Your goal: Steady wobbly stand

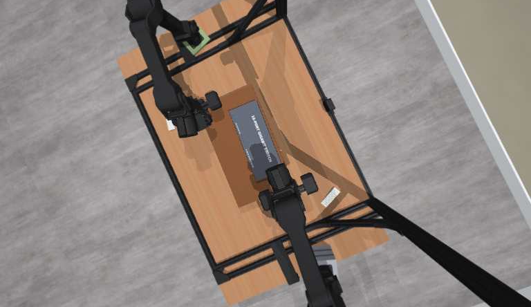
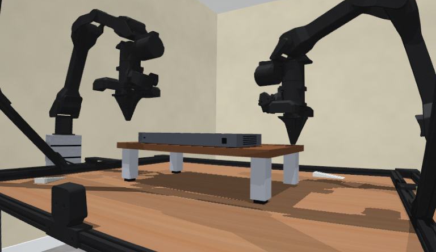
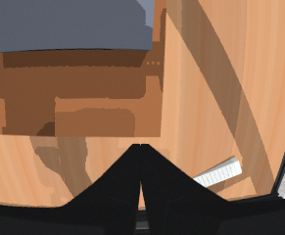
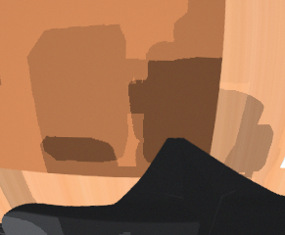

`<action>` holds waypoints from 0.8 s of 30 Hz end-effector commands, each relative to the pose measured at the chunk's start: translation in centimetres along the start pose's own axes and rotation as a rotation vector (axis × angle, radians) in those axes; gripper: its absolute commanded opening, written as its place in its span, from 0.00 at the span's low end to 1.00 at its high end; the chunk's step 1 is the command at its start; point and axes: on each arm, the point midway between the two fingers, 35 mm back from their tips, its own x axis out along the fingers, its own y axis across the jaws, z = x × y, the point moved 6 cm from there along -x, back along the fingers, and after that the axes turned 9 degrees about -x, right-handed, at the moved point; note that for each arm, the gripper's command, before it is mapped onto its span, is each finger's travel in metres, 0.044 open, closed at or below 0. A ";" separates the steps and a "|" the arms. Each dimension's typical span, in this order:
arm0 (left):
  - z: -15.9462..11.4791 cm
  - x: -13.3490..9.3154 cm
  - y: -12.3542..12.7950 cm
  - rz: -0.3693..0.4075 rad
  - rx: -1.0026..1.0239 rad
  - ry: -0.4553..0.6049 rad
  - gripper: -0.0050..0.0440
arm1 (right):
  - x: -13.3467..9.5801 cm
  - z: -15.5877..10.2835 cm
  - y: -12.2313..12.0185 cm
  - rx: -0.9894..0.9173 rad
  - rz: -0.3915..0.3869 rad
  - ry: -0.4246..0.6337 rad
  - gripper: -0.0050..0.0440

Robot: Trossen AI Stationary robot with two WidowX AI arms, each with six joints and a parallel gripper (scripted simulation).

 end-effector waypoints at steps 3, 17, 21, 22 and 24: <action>0.0 0.0 0.0 0.000 0.000 0.000 0.10 | 0.9 -0.1 0.0 -0.002 0.001 0.009 0.10; 0.0 0.0 0.0 0.000 0.000 0.000 0.10 | 1.4 -0.1 0.0 -0.002 0.001 0.009 0.10; 0.0 0.0 0.0 0.000 0.000 0.000 0.10 | 1.4 -0.1 0.0 -0.002 0.001 0.009 0.10; 0.0 0.0 0.0 0.000 0.000 0.000 0.10 | 1.4 -0.1 0.0 -0.002 0.001 0.009 0.10; 0.0 0.0 0.0 0.000 0.000 0.000 0.10 | 1.4 -0.1 0.0 -0.002 0.001 0.009 0.10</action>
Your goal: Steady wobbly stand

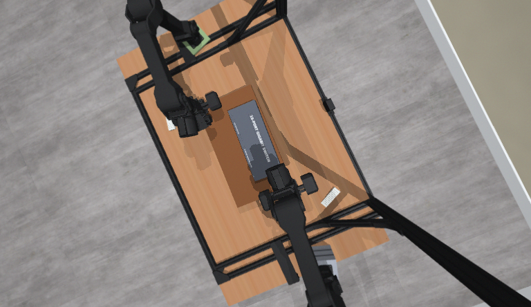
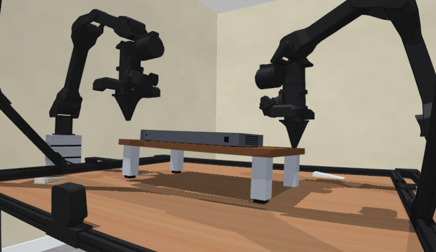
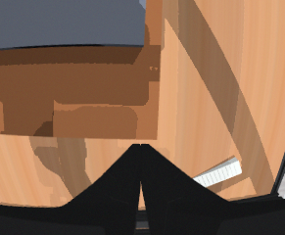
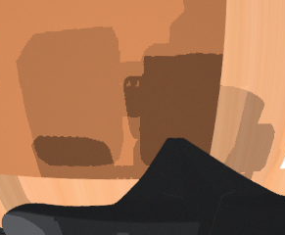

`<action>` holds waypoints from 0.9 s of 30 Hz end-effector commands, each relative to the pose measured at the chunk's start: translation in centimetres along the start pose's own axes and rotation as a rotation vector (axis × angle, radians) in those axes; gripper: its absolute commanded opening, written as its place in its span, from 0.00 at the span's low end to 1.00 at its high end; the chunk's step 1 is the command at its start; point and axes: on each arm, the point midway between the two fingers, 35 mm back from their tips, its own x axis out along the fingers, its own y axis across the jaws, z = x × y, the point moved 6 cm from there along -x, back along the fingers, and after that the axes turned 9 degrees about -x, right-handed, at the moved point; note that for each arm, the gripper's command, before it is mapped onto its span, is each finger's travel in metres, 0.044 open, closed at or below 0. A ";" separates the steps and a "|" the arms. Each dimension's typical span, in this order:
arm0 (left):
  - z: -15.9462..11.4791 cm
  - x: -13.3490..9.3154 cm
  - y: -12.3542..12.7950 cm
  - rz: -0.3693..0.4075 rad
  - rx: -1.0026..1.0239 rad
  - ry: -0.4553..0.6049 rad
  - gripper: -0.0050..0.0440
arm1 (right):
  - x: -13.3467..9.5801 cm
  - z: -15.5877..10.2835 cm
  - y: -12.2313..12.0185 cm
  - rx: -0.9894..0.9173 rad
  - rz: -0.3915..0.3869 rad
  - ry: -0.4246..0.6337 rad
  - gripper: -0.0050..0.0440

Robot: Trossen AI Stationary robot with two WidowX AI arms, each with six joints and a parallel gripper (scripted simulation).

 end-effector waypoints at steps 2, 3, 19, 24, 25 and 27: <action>0.0 0.0 0.0 0.000 0.000 0.000 0.10 | 0.6 0.1 0.2 -0.005 0.014 0.003 0.10; 0.0 0.0 0.0 0.000 0.000 0.000 0.10 | 0.6 0.1 0.2 -0.005 0.014 0.003 0.10; 0.0 0.0 0.0 0.000 0.000 0.000 0.10 | 1.0 0.1 0.2 -0.005 0.014 0.003 0.10; 0.0 0.0 0.0 0.000 0.000 0.000 0.10 | -6.7 0.0 0.2 0.000 -0.003 -0.007 0.10; 0.0 0.0 0.0 0.000 0.000 0.000 0.10 | -6.7 0.0 0.2 0.000 -0.003 -0.007 0.10; 0.0 0.0 0.0 0.000 0.000 0.000 0.10 | -6.7 0.0 0.2 0.000 -0.003 -0.007 0.10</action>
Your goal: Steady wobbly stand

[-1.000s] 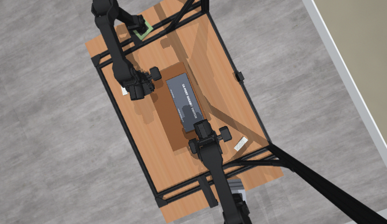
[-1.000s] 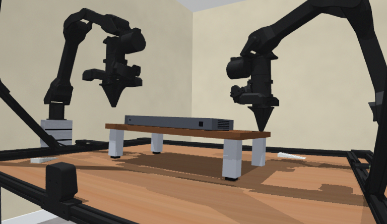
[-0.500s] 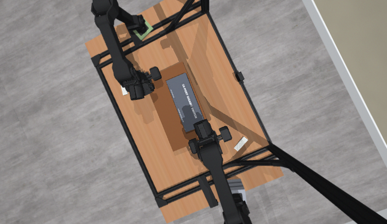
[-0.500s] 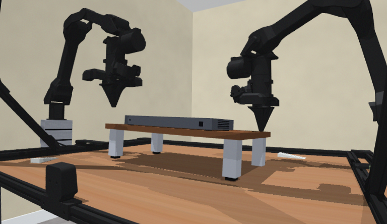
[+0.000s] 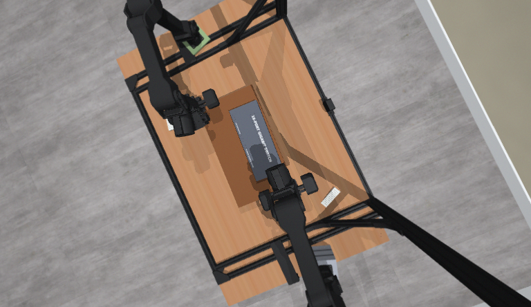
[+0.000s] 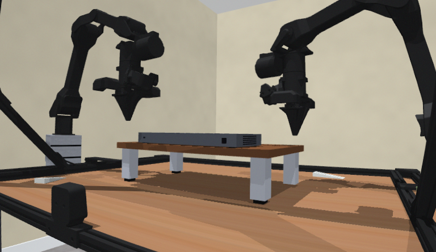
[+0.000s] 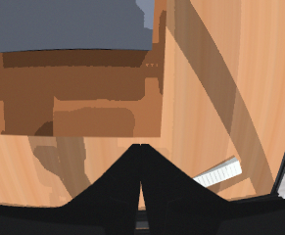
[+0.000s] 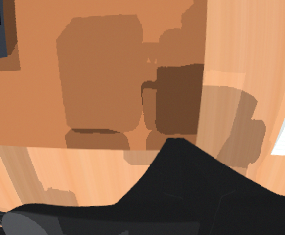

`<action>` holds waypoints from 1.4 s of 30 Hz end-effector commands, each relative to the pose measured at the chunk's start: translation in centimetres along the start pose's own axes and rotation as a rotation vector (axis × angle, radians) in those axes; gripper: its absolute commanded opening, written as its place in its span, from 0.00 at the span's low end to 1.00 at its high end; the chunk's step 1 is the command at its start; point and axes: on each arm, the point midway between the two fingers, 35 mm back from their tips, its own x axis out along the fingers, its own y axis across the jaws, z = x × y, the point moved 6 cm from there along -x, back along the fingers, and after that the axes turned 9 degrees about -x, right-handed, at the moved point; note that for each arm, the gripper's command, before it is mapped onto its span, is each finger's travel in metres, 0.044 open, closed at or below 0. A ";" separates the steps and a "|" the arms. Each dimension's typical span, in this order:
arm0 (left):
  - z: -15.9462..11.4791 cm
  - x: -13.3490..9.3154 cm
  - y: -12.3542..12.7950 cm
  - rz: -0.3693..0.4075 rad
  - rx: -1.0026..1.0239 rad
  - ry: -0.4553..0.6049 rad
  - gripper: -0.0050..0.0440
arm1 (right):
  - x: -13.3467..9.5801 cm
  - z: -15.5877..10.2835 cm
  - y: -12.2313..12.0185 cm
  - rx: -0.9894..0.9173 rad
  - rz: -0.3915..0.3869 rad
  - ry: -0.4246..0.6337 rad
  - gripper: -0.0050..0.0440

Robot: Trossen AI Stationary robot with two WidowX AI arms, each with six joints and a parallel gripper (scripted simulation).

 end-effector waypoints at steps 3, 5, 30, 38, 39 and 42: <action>0.0 0.0 0.0 0.000 0.000 0.000 0.10 | -3.7 0.2 0.1 0.002 -0.009 -0.014 0.10; 0.0 0.0 0.0 0.000 0.000 0.000 0.10 | -3.7 0.2 0.1 0.002 -0.009 -0.014 0.10; 0.0 0.0 0.0 0.000 0.000 0.000 0.10 | -12.3 5.6 -1.9 0.040 -0.208 -0.626 0.10; 0.0 0.0 0.0 0.000 0.000 0.000 0.10 | -19.3 6.4 -2.3 0.056 -0.309 -0.958 0.10; 0.0 0.0 0.0 0.000 0.000 0.000 0.10 | -20.3 6.5 -2.3 0.058 -0.323 -1.006 0.10; 0.0 0.0 0.0 0.000 0.000 0.000 0.10 | -22.5 6.4 -2.3 0.063 -0.351 -1.104 0.10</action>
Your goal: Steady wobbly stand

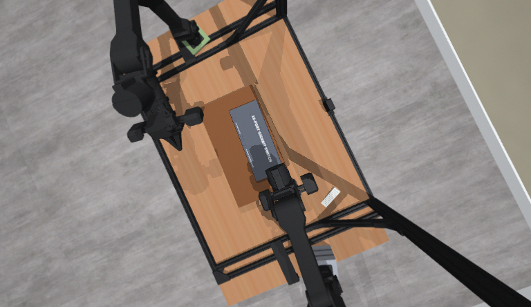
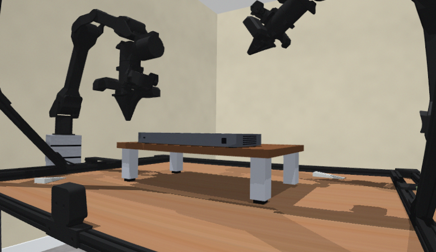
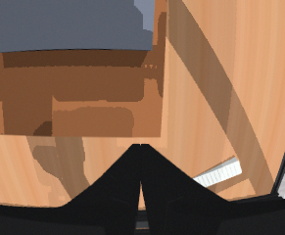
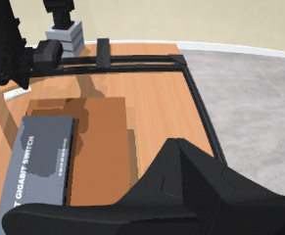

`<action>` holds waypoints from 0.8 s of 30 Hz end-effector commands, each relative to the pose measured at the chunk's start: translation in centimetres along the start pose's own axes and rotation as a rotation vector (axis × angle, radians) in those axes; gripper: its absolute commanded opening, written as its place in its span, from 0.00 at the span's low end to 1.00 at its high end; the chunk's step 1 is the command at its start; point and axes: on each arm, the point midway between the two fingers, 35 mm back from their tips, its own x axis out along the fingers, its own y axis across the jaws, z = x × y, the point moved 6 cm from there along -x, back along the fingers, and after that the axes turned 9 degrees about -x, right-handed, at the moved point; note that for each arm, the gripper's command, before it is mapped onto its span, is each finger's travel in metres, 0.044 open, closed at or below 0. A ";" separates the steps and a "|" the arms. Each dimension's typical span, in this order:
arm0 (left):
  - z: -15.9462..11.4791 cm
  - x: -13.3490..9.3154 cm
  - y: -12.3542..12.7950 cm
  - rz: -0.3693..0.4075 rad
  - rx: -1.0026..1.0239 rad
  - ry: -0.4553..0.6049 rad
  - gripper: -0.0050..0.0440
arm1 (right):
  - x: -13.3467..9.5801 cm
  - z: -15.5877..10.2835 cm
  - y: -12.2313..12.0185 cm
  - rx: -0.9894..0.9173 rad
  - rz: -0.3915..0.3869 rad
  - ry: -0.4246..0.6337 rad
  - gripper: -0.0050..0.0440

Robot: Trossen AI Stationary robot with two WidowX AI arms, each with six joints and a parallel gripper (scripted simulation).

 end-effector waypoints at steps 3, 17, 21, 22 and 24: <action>0.0 0.0 0.0 0.000 0.000 0.000 0.10 | -1.5 3.0 -0.9 0.011 -0.040 -0.141 0.10; 0.0 0.0 0.0 0.000 0.000 0.000 0.10 | -9.2 9.8 -3.0 0.037 -0.160 -0.583 0.10; 0.0 0.0 0.0 0.000 0.000 0.000 0.10 | -9.2 9.8 -3.0 0.037 -0.160 -0.583 0.10; 0.0 0.0 0.0 0.000 0.000 0.000 0.10 | -9.2 9.8 -3.0 0.037 -0.160 -0.583 0.10; 0.0 0.0 0.0 0.000 0.000 0.000 0.10 | -10.4 10.0 -3.0 0.037 -0.172 -0.622 0.10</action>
